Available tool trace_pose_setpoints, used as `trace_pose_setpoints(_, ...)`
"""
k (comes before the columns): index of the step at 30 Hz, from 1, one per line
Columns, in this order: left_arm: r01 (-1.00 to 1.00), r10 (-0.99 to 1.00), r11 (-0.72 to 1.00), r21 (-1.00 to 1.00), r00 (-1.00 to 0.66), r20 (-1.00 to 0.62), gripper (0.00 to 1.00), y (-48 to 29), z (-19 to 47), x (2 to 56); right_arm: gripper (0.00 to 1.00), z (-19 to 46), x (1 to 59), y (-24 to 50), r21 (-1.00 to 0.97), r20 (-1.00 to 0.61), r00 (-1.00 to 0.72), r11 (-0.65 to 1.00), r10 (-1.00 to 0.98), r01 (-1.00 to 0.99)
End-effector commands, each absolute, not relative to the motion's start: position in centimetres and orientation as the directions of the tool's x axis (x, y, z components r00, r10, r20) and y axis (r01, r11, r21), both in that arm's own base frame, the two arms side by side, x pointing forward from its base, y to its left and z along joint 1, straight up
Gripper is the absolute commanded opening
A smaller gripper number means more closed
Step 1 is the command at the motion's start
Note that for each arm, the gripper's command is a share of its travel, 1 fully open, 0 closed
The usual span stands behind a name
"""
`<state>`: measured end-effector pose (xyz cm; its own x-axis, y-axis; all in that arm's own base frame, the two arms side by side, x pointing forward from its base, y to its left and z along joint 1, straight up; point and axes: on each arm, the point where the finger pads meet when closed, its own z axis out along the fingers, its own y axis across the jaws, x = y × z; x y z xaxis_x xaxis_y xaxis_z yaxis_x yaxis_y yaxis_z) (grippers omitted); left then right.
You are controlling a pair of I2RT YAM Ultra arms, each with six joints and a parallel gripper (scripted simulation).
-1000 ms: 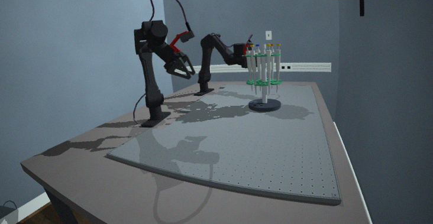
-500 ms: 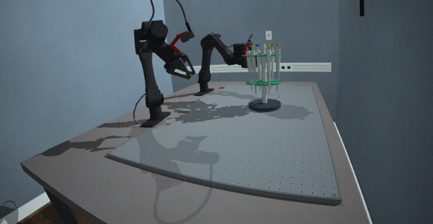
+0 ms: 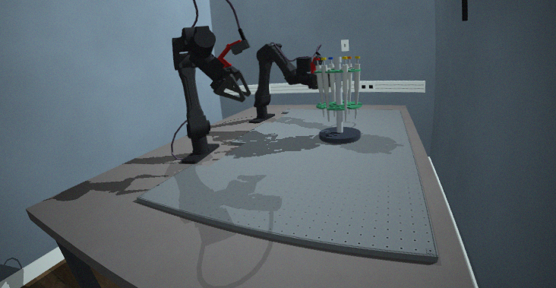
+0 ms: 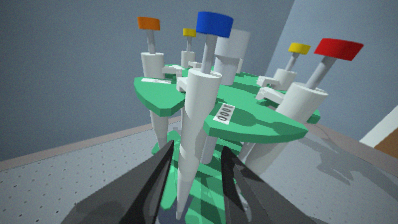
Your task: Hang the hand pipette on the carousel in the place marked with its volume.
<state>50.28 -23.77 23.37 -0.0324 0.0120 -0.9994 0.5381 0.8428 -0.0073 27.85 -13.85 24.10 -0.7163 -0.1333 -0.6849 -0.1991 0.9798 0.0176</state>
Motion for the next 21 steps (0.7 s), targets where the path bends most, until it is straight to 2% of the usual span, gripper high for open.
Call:
trace_pose_setpoints(1,0.446,-0.027,0.895,0.005,0.064,-0.998,0.50,-23.7,27.9,50.3,1.00,25.3,28.3,-14.2,-0.009,-0.712,-0.687,0.979,-0.149,-0.204)
trace_pose_setpoints(21,0.438,-0.026,0.899,0.005,0.064,-0.998,0.50,-23.1,27.9,50.6,1.00,25.3,28.3,-14.2,-0.009,-0.712,-0.687,0.979,-0.149,-0.204)
